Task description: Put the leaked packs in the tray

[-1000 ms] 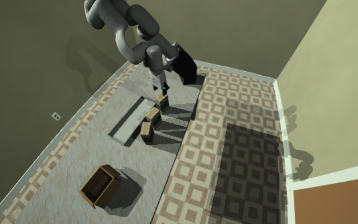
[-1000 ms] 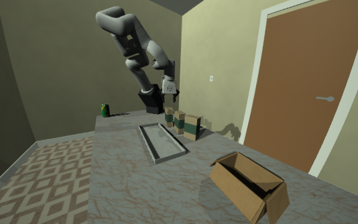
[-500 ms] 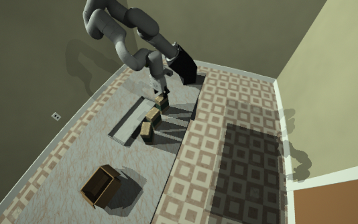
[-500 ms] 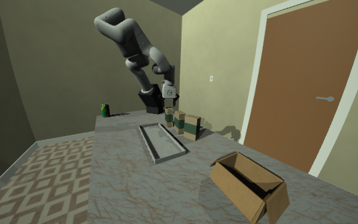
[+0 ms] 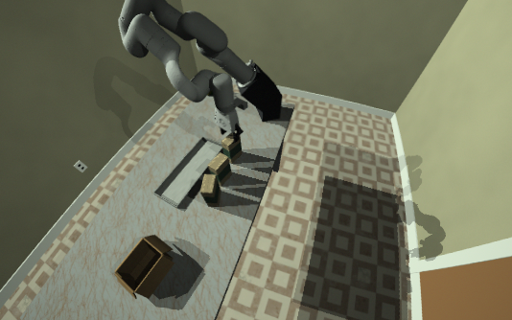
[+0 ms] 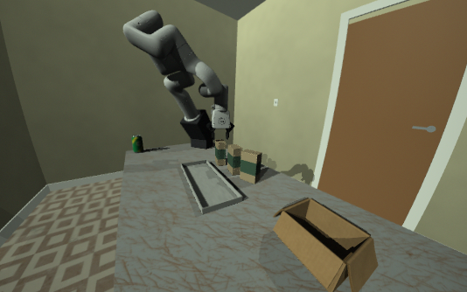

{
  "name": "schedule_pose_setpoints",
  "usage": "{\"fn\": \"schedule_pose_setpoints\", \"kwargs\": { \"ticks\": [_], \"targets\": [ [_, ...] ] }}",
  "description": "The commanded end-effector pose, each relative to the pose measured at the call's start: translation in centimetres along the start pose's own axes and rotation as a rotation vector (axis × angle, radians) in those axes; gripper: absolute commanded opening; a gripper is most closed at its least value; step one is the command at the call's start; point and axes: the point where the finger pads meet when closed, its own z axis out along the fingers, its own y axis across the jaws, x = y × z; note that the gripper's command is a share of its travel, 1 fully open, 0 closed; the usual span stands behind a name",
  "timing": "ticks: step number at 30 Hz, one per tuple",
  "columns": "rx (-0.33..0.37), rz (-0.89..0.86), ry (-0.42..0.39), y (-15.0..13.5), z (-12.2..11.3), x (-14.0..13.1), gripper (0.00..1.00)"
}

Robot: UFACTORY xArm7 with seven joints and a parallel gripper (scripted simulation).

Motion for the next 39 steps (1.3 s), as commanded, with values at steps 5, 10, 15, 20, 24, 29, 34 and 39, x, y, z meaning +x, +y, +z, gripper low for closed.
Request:
{"fn": "schedule_pose_setpoints", "kwargs": {
  "ticks": [5, 10, 15, 20, 24, 29, 34, 39],
  "targets": [
    [-0.002, -0.001, -0.002, 0.1, -0.1, -0.1, 0.83],
    [-0.002, -0.001, -0.002, 0.1, 0.0, -0.1, 0.83],
    [-0.002, -0.001, -0.002, 0.1, 0.3, -0.1, 0.83],
    [-0.002, -0.001, -0.002, 0.1, 0.7, -0.1, 0.83],
    [-0.002, -0.001, -0.002, 0.1, 1.4, -0.1, 0.83],
    [-0.002, -0.001, -0.002, 0.1, 2.6, -0.1, 0.83],
    [-0.002, -0.001, -0.002, 0.1, 3.8, -0.1, 0.83],
    [-0.002, -0.001, -0.002, 0.1, 4.4, -0.1, 0.83]
  ]
}}
